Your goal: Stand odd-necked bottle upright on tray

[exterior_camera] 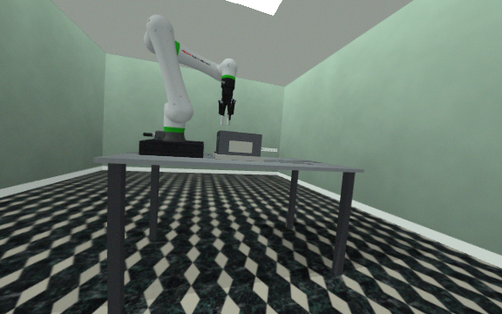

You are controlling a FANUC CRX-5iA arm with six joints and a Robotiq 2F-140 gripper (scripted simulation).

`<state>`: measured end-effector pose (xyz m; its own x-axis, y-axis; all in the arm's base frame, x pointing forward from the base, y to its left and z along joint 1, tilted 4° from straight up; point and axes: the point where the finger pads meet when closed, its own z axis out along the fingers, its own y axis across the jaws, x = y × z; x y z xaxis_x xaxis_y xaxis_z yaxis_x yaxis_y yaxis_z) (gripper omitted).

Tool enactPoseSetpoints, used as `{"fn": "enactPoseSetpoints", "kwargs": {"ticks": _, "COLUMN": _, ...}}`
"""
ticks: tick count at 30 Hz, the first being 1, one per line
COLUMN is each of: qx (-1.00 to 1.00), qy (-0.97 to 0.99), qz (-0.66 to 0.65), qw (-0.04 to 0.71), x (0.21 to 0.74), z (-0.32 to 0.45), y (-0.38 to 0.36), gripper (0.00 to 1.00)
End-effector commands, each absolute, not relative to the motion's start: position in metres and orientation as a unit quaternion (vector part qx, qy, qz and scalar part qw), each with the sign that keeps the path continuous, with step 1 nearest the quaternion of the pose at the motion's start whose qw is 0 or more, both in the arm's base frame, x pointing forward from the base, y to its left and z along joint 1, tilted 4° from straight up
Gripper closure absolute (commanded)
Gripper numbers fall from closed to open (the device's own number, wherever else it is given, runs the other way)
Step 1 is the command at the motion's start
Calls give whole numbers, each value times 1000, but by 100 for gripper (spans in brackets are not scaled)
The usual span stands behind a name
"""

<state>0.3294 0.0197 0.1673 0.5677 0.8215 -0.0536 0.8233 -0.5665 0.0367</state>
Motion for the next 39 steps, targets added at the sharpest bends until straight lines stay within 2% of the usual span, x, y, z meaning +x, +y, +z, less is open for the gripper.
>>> {"fn": "enactPoseSetpoints", "kwargs": {"ticks": 1, "qx": 885, "qy": 465, "qz": -15, "qw": 29, "x": 330, "z": 168, "y": 20, "gripper": 90}}
{"fn": "enactPoseSetpoints", "kwargs": {"ticks": 33, "qx": 885, "qy": 465, "qz": -15, "qw": 29, "x": 331, "z": 168, "y": 19, "gripper": 90}}
{"fn": "enactPoseSetpoints", "kwargs": {"ticks": 36, "qx": 885, "qy": 465, "qz": -14, "qw": 29, "x": 369, "z": 173, "y": 0, "gripper": 90}}
{"fn": "enactPoseSetpoints", "kwargs": {"ticks": 39, "qx": 885, "qy": 465, "qz": -14, "qw": 29, "x": 386, "z": 174, "y": -11, "gripper": 90}}
